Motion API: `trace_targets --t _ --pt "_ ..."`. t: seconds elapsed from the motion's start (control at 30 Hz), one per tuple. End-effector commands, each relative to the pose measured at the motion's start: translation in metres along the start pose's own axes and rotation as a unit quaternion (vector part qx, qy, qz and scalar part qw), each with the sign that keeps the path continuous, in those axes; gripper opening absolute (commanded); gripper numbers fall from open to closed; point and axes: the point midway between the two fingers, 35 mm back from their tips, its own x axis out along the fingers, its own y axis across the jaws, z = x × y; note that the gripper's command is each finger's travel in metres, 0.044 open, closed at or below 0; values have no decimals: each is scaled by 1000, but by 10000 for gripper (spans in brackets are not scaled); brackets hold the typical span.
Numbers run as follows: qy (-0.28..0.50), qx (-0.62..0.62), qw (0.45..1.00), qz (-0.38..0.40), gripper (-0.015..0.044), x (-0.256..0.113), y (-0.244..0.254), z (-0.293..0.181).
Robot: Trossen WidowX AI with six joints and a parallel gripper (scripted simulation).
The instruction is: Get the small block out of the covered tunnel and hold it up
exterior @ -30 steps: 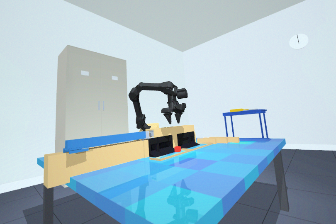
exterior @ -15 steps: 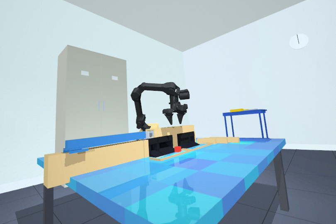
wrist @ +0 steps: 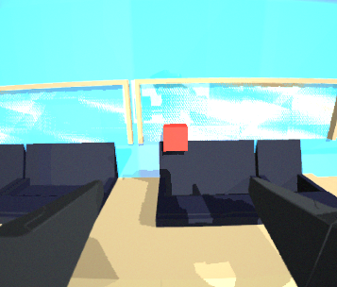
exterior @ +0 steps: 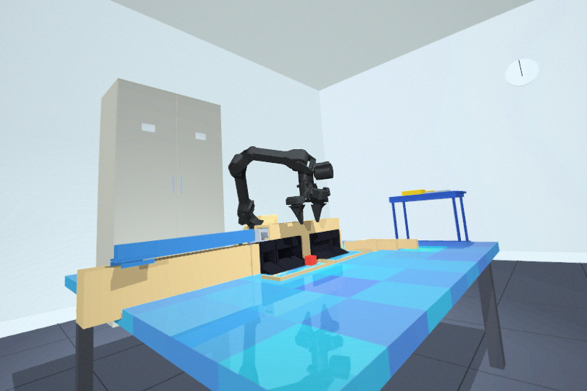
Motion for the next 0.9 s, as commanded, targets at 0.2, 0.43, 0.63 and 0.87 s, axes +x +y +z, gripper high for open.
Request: trace_targets --t 0.2,0.43,0.63,0.87 --pt "2 -4 1000 -1 440 19 1 1" --pt "2 -4 1000 0 440 30 1 2" --pt "2 -4 1000 0 440 40 1 3" --pt "1 -4 1000 0 440 52 1 4"
